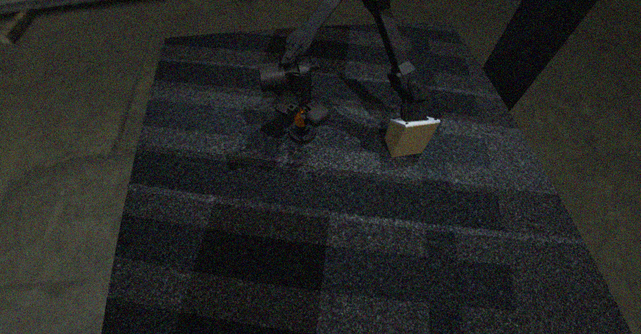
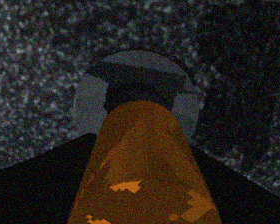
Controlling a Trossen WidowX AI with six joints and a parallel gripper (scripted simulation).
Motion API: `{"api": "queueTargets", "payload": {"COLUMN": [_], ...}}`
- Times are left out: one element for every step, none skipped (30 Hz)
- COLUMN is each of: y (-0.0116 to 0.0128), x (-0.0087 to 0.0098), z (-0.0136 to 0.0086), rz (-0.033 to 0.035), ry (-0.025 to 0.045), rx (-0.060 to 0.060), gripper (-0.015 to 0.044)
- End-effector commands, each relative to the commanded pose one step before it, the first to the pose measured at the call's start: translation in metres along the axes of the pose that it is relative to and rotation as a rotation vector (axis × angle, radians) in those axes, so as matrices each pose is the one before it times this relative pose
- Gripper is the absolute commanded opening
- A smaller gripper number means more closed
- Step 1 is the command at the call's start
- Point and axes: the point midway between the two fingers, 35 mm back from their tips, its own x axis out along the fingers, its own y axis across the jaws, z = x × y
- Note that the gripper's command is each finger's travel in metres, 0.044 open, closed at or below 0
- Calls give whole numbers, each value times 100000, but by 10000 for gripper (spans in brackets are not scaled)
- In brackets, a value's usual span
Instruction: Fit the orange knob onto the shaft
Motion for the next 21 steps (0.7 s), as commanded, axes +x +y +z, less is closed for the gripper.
{"api": "queueTargets", "payload": {"y": [-29, 32, 5, 9, 12, 17, 26, 39, 40, 32, 38, 43, 43, 45, 41, -10, -30, 14, -10, 0, -13], "x": [-300, -32, -2, -2, -2, 1, 9, 28, 48, 48, 42, 38, 32, 23, 18, -7, 104, 29, 36, -60, 96], "z": [29, -41, -5, -8, -12, -17, -26, -40, -43, -35, -42, -48, -50, -54, -56, -1, 14, -10, 1, 0, 7], "rz": [-200, 3, 0, 1, 1, 1, 1, 1, 0, 0, 0, 1, 1, 1, 1, 0, -6, 0, -2, 2, -4], "ry": [17, 1, 0, 1, 1, 1, 2, 3, 4, 3, 3, 3, 3, 3, 3, 0, 3, 1, 1, -2, 3], "rx": [-418, -2, -873, -1662, -2817, -3216, -3859, -4369, -3103, -785, -183, -60, -24, -11, -7, 0, 2, -1, 0, 0, 1], "gripper": [0, 0, 0, 0, 0, 0, 0, 0, 0, 0, 0, 0, 0, 0, 0, 0, 0, 0, 0, 0, 0]}}
